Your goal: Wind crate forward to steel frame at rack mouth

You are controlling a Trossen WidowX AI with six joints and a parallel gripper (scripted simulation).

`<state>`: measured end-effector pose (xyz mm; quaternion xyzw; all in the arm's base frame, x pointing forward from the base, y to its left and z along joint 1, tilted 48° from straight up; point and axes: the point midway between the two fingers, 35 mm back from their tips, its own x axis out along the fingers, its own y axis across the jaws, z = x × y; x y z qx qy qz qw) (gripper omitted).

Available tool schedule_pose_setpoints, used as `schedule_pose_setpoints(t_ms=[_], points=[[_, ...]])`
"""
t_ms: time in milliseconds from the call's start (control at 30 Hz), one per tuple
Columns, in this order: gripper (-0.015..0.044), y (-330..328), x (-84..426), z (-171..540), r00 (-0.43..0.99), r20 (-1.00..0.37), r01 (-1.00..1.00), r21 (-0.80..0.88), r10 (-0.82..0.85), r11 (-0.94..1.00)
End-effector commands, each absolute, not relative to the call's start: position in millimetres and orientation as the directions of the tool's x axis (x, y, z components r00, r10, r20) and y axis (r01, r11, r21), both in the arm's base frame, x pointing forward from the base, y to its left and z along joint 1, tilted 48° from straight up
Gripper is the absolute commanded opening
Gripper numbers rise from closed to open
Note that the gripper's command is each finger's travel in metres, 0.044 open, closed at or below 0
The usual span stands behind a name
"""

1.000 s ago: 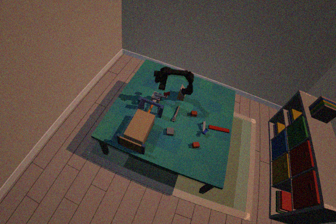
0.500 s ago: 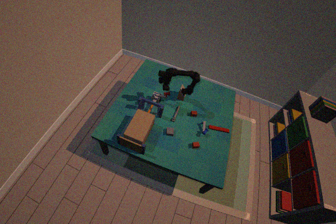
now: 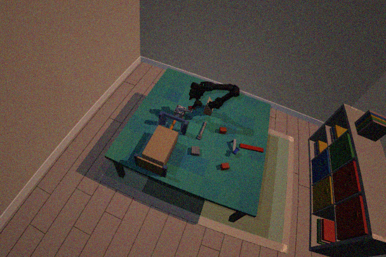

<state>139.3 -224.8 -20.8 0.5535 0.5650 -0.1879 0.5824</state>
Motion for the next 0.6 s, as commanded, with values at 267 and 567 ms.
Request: schedule_pose_setpoints(t_ms=[267, 567], points=[[0.0440, -214, 142, -32, 0.297, -0.865, 0.838, 0.439, 0.404, 0.324], [0.0440, -203, 144, -43, 0.298, -0.865, 0.838, 0.440, 0.404, 0.324]])
